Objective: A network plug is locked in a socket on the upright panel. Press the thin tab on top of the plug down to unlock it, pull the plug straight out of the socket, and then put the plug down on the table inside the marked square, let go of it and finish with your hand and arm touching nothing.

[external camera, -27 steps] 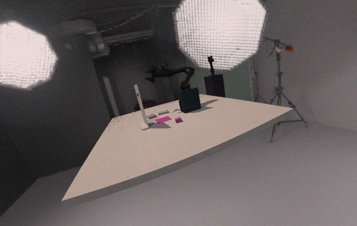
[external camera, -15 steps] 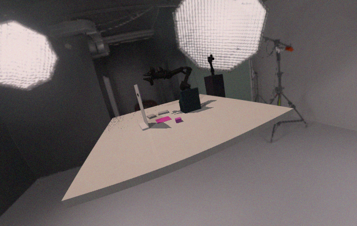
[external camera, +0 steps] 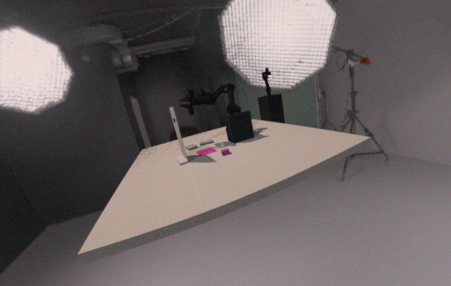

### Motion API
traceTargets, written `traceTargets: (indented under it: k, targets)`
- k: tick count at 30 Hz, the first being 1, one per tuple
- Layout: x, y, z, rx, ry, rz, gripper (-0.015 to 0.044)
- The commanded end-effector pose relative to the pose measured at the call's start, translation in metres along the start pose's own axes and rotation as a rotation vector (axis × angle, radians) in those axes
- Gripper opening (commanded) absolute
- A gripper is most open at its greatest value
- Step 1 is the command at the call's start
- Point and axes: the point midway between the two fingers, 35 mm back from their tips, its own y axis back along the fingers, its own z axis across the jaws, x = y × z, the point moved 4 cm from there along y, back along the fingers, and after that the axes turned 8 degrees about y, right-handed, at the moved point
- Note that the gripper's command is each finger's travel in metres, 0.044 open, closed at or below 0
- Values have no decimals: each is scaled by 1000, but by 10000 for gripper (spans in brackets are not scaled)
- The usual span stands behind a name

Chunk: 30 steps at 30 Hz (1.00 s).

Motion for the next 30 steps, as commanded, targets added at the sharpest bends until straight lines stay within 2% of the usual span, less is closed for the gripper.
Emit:
traceTargets:
  k: [1,14,30]
  targets:
    - [27,-3,3,-4,-68,35,156]
    - [94,6,11,-18,-244,121,156]
    - [157,42,17,-13,-446,229,156]
